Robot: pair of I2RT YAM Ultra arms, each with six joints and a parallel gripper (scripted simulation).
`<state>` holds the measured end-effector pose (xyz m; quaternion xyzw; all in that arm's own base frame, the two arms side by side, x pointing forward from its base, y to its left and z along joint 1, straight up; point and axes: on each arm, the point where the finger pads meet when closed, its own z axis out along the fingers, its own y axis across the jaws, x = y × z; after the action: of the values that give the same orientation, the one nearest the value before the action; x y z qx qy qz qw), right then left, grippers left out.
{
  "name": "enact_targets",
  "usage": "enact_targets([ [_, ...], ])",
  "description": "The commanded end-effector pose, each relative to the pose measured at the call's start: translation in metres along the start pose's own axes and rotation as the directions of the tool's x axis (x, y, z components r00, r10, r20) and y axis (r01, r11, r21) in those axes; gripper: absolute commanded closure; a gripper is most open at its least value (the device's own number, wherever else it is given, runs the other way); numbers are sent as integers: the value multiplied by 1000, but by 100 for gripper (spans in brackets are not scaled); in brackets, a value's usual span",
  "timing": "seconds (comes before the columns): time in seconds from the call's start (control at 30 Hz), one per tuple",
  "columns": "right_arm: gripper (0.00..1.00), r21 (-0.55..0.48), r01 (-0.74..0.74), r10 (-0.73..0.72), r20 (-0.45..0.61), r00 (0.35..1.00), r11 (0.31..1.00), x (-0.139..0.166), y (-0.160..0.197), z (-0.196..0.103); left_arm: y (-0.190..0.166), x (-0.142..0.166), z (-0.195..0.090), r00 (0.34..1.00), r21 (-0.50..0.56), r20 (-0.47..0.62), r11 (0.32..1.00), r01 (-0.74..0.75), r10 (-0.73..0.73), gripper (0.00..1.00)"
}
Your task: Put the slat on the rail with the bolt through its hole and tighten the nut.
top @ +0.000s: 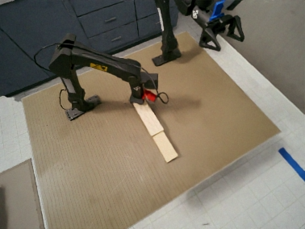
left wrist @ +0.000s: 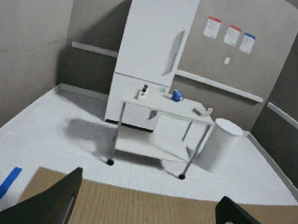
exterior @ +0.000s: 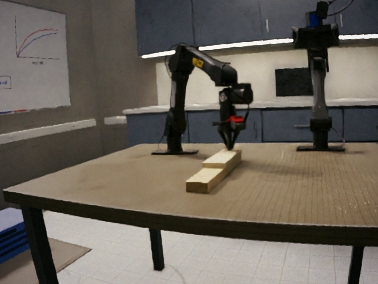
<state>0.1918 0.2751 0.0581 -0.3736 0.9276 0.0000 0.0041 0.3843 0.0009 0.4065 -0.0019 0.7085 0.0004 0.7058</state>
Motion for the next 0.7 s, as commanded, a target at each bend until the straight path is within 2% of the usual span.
enact_targets([
  [0.0, 88, -4, -234, 234, -1, 972, 972, -4, 0, -3, 0, -5, -1, 1000, 0, 12, 1000, 0, 0, 0],
  [0.13, 88, -3, -386, 386, -3, 923, 923, -4, -1, -3, 0, -5, -1, 1000, 0, 12, 1000, 0, 0, 0],
  [0.2, 88, -3, -386, 386, -3, 923, 923, -4, -1, -3, 0, -5, -1, 1000, 0, 12, 1000, 0, 0, 0],
  [0.3, 88, -3, -494, 494, -4, 870, 870, -4, -1, -3, 0, -5, -1, 1000, 0, 12, 1000, 0, 0, 0],
  [0.47, 88, -1, -657, 657, -5, 754, 754, -4, -1, -3, 0, -5, -1, 1000, 0, 12, 1000, 0, 0, 0],
  [0.67, 88, 2, -817, 817, -4, 576, 576, -4, -2, -3, 0, -5, -1, 1000, 0, 12, 1000, 0, 0, 0],
])
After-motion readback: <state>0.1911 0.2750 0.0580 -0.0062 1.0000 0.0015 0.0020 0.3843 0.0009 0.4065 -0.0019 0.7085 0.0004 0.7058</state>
